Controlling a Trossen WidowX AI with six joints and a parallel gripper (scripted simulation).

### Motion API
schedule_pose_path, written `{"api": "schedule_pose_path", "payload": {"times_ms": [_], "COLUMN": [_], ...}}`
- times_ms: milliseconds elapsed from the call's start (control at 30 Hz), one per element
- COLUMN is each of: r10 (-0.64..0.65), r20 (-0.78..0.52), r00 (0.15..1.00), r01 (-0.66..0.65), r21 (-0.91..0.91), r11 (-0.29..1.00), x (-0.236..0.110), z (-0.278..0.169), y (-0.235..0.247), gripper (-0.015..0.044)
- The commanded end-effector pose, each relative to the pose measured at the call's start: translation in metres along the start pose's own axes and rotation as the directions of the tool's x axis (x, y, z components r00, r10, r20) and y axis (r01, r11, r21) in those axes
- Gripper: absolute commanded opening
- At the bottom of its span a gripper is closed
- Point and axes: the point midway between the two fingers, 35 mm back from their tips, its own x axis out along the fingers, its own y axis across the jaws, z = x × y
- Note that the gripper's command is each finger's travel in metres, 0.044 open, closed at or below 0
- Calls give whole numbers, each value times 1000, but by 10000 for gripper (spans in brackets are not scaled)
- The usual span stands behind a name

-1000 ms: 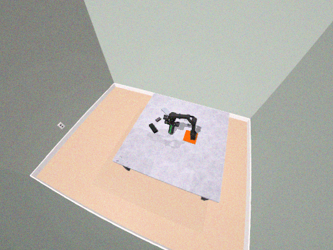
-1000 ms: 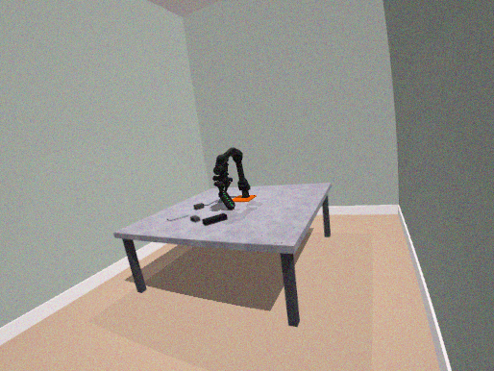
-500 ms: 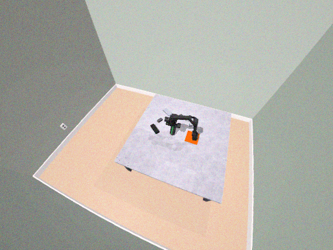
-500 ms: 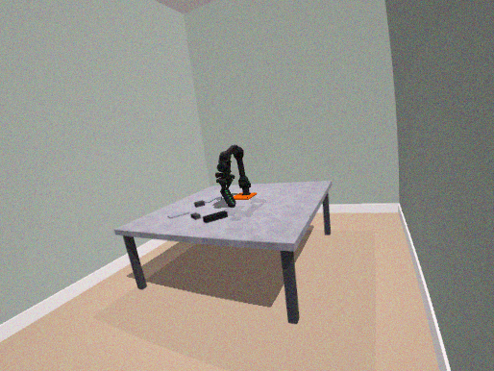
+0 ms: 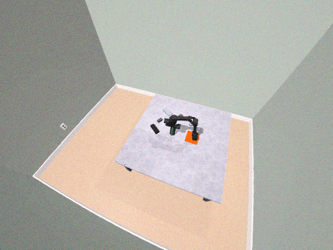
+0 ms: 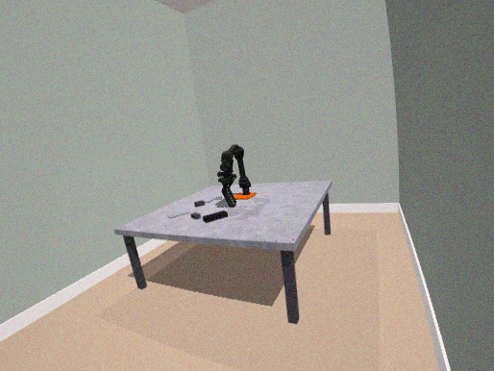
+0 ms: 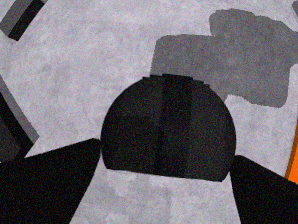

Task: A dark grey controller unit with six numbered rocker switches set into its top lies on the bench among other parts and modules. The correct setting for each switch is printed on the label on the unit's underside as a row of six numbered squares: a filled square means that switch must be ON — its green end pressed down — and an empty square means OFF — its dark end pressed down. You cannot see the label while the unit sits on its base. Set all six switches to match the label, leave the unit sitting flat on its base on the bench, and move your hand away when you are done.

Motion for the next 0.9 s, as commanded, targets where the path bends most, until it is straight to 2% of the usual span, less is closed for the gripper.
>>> {"api": "schedule_pose_path", "payload": {"times_ms": [0,867], "r10": [-6,-6], "r20": [0,-53], "r00": [1000,999], "r01": [6,6], "r21": [-1,-1], "r11": [1000,1000], "x": [0,-6], "z": [-5,-24], "y": [1,1], "gripper": [336,336]}}
